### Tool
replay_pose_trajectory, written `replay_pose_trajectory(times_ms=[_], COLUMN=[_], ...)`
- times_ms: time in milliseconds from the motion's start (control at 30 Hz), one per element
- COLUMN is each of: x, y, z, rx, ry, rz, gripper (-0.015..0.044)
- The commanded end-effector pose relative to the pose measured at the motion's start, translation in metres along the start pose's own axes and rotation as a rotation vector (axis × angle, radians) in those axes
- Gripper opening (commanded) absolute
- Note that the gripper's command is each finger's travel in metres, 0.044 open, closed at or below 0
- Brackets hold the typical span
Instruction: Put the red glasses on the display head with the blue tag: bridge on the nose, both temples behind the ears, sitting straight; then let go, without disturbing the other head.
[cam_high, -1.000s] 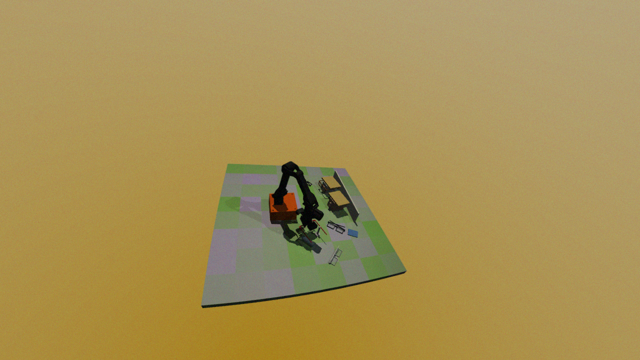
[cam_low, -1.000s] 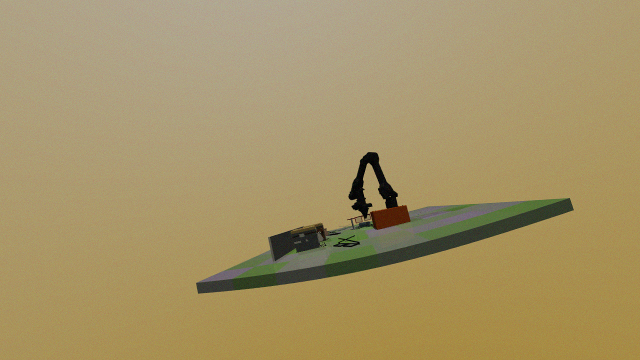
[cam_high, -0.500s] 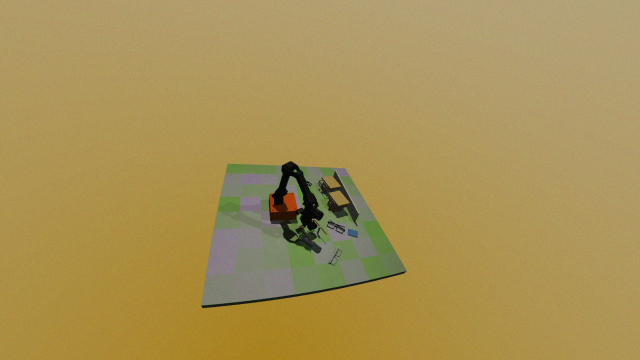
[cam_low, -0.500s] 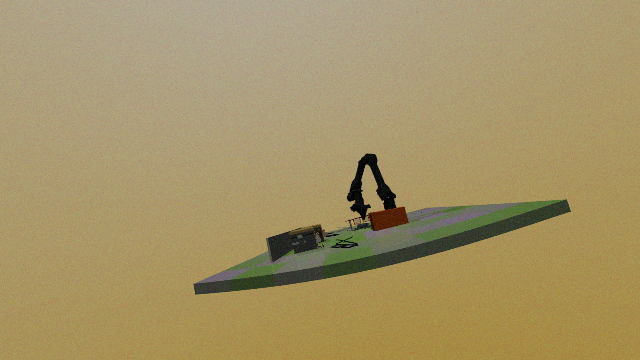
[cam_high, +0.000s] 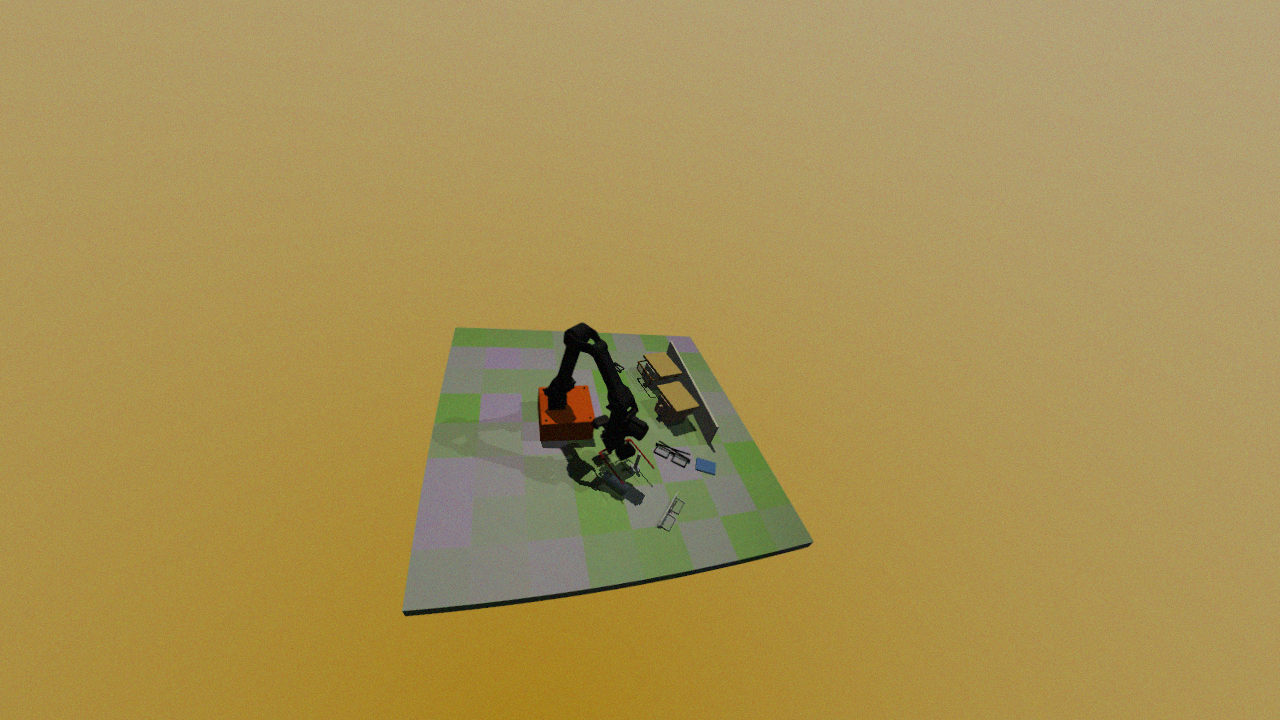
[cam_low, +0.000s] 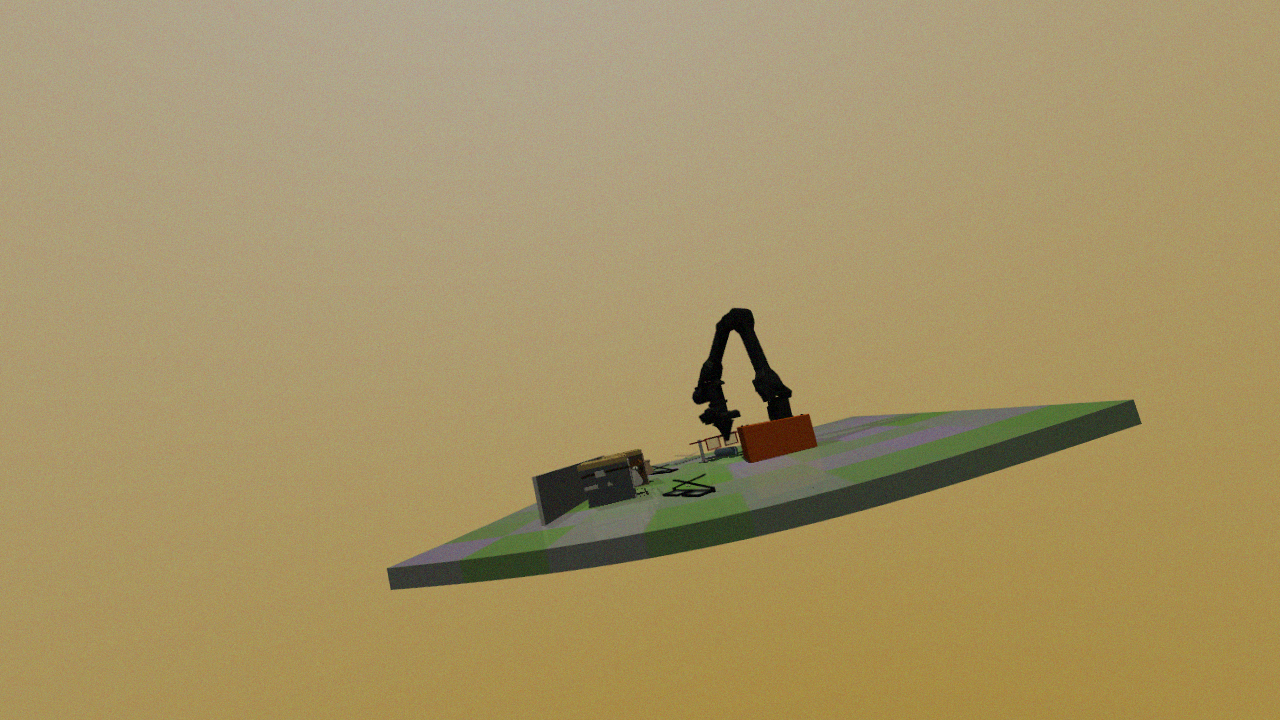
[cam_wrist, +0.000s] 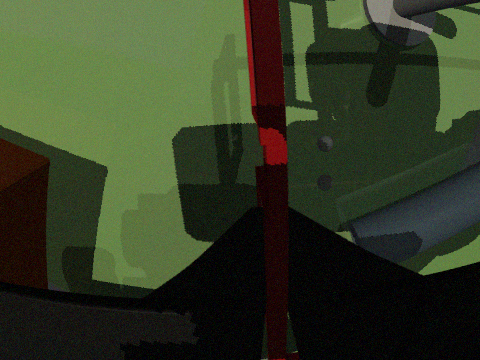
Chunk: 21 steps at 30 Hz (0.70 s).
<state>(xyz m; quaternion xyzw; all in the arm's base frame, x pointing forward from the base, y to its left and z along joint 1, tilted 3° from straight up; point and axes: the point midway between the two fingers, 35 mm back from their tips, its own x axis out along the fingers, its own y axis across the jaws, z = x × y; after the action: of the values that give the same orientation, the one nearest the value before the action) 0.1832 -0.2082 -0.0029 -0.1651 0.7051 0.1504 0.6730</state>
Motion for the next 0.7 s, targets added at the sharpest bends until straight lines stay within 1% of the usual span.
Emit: replay_pose_trajectory(times_ms=[0,267,467,667], x=[-0.011,-0.059,-0.061,-0.061], y=[-0.003,-0.002,-0.001,0.006], z=[0.003,0.006,0.008,0.030], rx=[0.002,0.002,0.011,0.101], ry=[0.001,0.001,0.000,-0.004], rz=[-0.008,-0.008,-0.008,-0.008], gripper=[0.0000,0.0000,0.0000,0.0000])
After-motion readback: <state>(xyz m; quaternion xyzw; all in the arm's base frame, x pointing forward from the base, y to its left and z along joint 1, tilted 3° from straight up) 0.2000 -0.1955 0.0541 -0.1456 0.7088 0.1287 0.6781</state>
